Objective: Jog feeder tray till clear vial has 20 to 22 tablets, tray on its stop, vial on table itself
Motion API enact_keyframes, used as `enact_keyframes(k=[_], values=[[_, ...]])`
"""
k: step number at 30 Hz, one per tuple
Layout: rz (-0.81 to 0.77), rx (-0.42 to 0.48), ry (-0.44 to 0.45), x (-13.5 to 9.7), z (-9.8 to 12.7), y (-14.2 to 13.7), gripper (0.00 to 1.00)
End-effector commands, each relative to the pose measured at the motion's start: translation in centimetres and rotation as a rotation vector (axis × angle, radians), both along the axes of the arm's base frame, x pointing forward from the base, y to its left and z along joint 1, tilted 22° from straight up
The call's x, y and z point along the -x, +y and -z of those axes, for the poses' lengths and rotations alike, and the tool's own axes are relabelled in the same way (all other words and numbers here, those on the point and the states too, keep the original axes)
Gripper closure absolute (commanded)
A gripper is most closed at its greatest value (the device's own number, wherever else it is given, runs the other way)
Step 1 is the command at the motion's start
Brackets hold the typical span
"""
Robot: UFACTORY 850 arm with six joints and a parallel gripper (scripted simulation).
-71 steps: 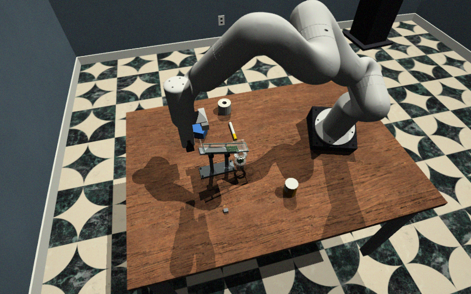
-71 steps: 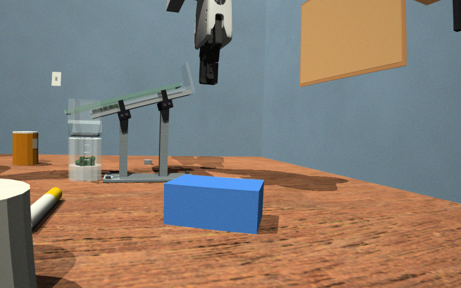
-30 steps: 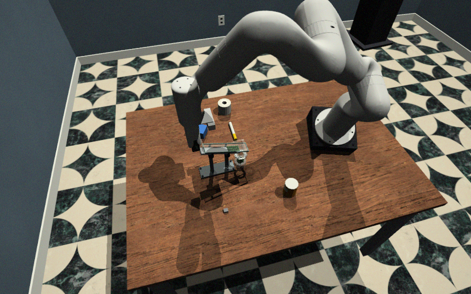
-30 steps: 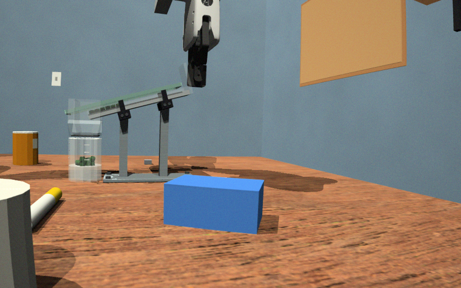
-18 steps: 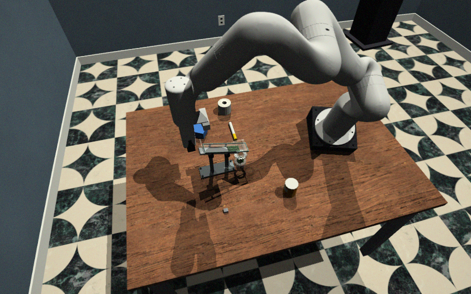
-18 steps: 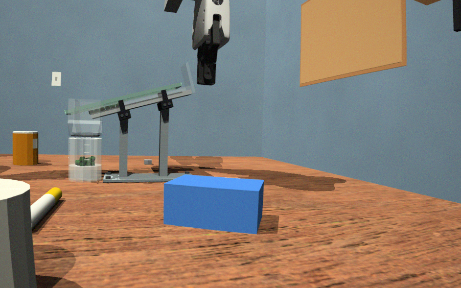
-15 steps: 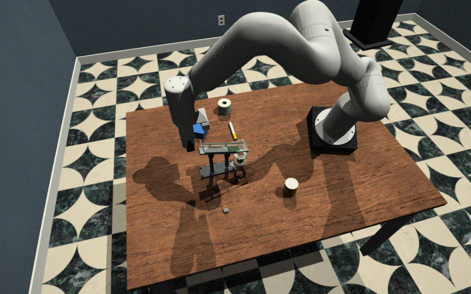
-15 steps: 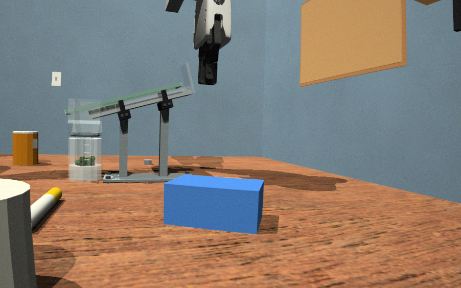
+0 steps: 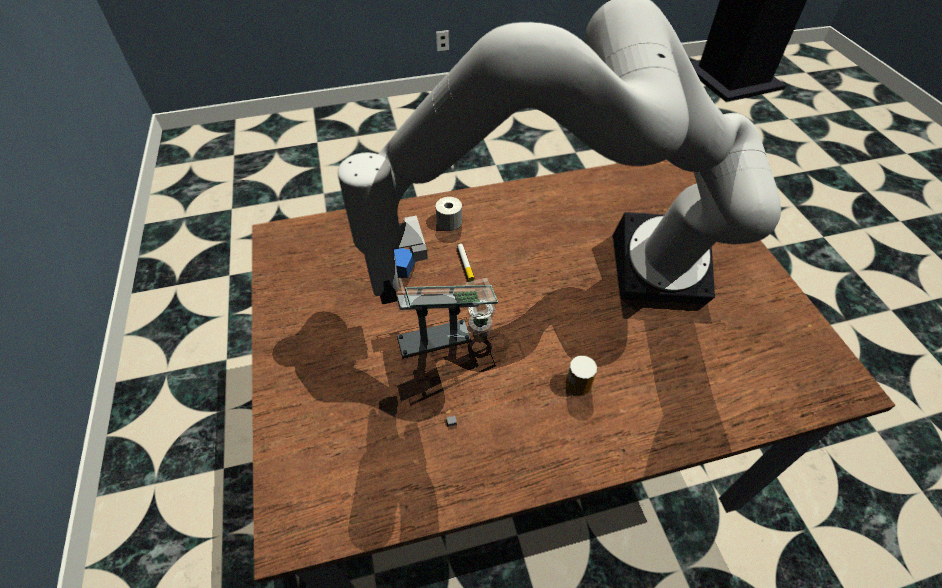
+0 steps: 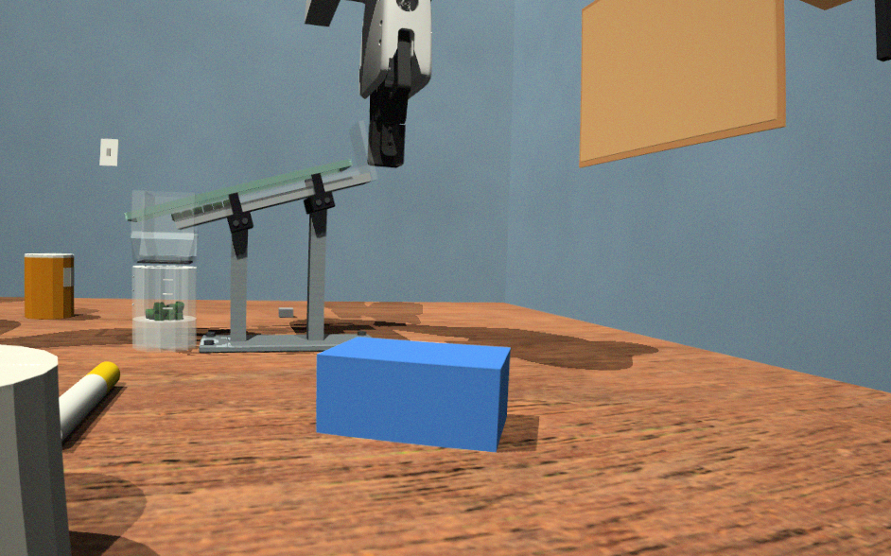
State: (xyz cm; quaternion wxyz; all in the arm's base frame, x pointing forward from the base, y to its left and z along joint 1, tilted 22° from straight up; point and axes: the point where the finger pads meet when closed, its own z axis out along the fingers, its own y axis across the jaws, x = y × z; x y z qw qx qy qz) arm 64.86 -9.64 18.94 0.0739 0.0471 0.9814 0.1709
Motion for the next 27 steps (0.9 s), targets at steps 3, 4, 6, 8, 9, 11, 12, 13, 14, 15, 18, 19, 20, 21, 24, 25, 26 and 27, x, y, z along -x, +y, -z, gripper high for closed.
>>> enact_keyframes(k=[3, 4, 6, 8, 9, 11, 12, 13, 14, 15, 18, 19, 20, 21, 24, 25, 26, 27], values=[[0.0, 0.0, -0.003, 1.1, 0.4, 0.2, 1.0], [0.0, 0.0, -0.003, 1.1, 0.4, 0.2, 1.0], [0.0, 0.0, -0.003, 1.0, 0.4, 0.2, 1.0], [0.0, 0.0, -0.003, -0.3, -0.2, -0.1, 1.0], [0.0, 0.0, -0.003, -1.1, -0.6, -0.3, 1.0], [0.0, 0.0, -0.003, -1.1, -0.6, -0.3, 1.0], [0.0, 0.0, -0.003, -1.5, -0.8, -0.4, 1.0], [0.0, 0.0, -0.003, -1.6, -0.8, -0.4, 1.0], [0.0, 0.0, -0.003, -1.6, -0.8, -0.4, 1.0], [0.0, 0.0, -0.003, -1.6, -0.8, -0.4, 1.0], [0.0, 0.0, -0.003, -1.6, -0.8, -0.4, 1.0], [0.0, 0.0, -0.003, -1.6, -0.8, -0.4, 1.0], [0.0, 0.0, -0.003, -1.6, -0.8, -0.4, 1.0], [0.0, 0.0, -0.003, -1.6, -0.8, -0.4, 1.0], [0.0, 0.0, -0.003, -1.6, -0.8, -0.4, 1.0], [0.0, 0.0, -0.003, -1.6, -0.8, -0.4, 1.0], [0.0, 0.0, -0.003, -1.6, -0.8, -0.4, 1.0], [0.0, 0.0, -0.003, -1.6, -0.8, -0.4, 1.0]])
